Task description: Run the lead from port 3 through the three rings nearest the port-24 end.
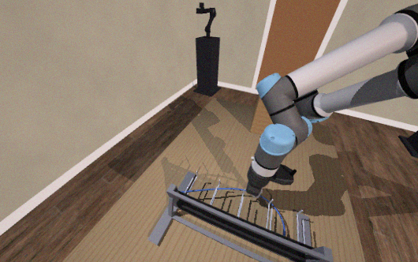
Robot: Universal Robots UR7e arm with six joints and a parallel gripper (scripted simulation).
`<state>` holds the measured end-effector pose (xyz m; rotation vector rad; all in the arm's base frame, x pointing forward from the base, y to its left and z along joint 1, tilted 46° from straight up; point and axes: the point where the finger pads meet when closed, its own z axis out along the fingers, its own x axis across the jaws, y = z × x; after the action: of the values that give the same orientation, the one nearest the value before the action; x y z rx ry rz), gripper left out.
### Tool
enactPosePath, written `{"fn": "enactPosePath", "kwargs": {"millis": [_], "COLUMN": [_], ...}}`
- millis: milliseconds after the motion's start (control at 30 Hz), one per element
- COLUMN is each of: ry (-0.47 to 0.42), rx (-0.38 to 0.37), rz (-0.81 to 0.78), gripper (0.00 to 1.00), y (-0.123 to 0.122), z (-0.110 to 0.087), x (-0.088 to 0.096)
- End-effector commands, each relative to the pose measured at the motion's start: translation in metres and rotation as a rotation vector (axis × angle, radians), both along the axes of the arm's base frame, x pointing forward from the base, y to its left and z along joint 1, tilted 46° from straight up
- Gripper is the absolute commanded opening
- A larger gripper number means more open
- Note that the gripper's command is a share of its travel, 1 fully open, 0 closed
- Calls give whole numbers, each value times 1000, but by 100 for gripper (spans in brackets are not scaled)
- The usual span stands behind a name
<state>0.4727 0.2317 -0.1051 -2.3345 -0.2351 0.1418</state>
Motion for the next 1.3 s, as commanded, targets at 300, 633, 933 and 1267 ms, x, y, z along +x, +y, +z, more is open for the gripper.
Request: {"fn": "enactPosePath", "kwargs": {"millis": [300, 633, 933, 1267], "ry": [-1, -1, -1, -1], "rx": [0, 0, 0, 0], "rz": [-1, -1, -1, -1], "gripper": [0, 0, 0, 0], "y": [-10, -26, -40, -53], "z": [10, 26, 39, 53], "x": [3, 7, 10, 14]}}
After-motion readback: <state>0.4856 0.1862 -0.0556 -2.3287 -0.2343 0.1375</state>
